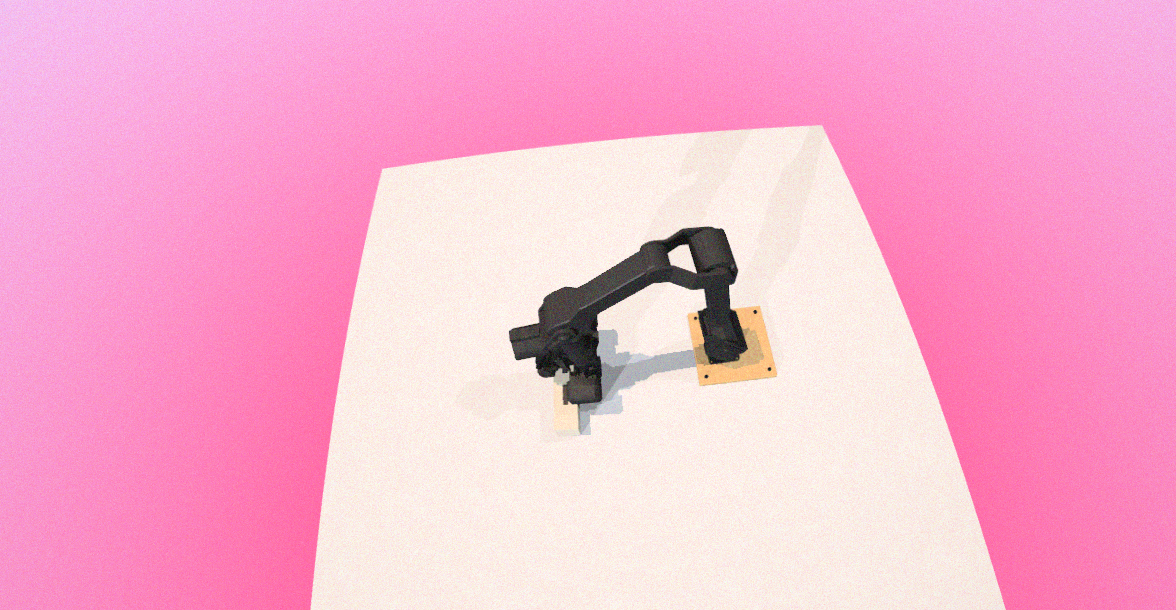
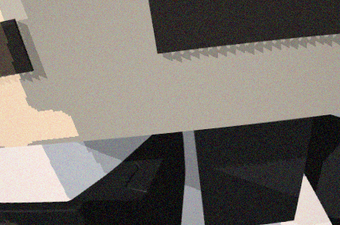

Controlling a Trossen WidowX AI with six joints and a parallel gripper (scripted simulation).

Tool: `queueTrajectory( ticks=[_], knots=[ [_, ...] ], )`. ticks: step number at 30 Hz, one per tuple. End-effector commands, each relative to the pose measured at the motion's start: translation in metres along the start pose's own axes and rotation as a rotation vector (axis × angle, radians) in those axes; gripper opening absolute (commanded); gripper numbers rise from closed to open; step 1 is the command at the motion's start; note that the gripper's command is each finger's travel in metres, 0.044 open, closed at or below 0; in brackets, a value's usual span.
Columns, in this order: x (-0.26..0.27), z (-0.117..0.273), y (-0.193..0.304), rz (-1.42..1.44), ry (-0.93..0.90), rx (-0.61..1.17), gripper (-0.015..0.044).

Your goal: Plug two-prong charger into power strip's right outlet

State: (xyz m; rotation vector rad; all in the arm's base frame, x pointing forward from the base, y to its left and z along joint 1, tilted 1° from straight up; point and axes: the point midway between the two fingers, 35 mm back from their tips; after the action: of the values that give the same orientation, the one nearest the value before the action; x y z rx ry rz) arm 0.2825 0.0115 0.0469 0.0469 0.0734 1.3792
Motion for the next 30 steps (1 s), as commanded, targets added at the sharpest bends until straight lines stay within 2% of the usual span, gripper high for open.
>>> queueTrajectory(
  ticks=[1, 7, 30],
  knots=[
    [0.0000, 0.0000, -0.0004, 0.000, 0.000, -0.002, 0.0289],
    [0.0000, 0.0000, -0.0003, 0.000, 0.000, -0.002, 0.0440],
    [-0.0008, -0.0007, 0.0063, -0.002, -0.001, -0.020, 0.0440]
  ],
)
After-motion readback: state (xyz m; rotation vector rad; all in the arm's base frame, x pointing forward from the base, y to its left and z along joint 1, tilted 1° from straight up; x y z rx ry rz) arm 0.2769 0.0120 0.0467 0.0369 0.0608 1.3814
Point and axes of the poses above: the point midway between the two fingers, 35 mm back from their tips, its own z axis back along the fingers, its own x axis across the jaws, y = z × x, and after that the axes turned 8 degrees about -z, right-handed
